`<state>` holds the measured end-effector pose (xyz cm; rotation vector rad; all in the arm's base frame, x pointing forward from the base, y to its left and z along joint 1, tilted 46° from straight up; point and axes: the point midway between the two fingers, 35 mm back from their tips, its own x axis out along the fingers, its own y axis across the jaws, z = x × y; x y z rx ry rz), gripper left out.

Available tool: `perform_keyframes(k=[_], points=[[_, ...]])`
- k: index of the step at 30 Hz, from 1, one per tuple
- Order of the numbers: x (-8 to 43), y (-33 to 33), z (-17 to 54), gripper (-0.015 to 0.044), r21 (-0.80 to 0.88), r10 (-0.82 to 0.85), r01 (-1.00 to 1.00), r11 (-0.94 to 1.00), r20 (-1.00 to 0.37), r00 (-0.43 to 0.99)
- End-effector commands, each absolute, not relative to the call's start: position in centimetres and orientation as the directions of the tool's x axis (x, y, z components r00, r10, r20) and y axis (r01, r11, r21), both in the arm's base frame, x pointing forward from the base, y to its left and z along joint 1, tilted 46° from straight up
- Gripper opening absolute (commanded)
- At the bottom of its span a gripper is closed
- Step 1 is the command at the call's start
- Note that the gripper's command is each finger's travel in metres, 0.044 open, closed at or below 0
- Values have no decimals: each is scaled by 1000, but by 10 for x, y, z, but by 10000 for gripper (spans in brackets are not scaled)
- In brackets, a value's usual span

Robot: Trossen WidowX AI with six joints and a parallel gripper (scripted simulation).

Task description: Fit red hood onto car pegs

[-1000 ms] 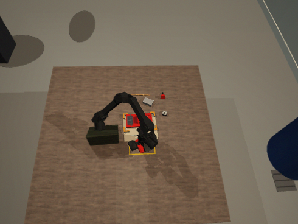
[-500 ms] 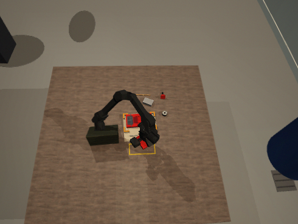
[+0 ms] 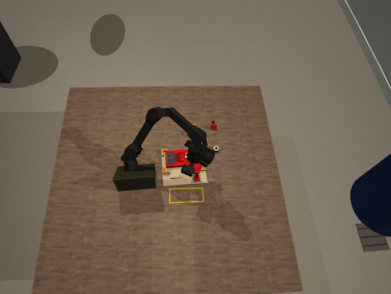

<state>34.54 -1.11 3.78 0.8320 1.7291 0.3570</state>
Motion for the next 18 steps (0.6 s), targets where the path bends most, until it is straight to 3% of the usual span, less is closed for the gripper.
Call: perform_keyframes(k=[1, 11, 18], points=[[343, 7, 56, 0, 658, 692, 231, 717, -711, -121], [331, 58, 104, 0, 719, 708, -116, 685, -695, -128], [330, 62, 105, 0, 721, 709, -139, 679, -693, -129]])
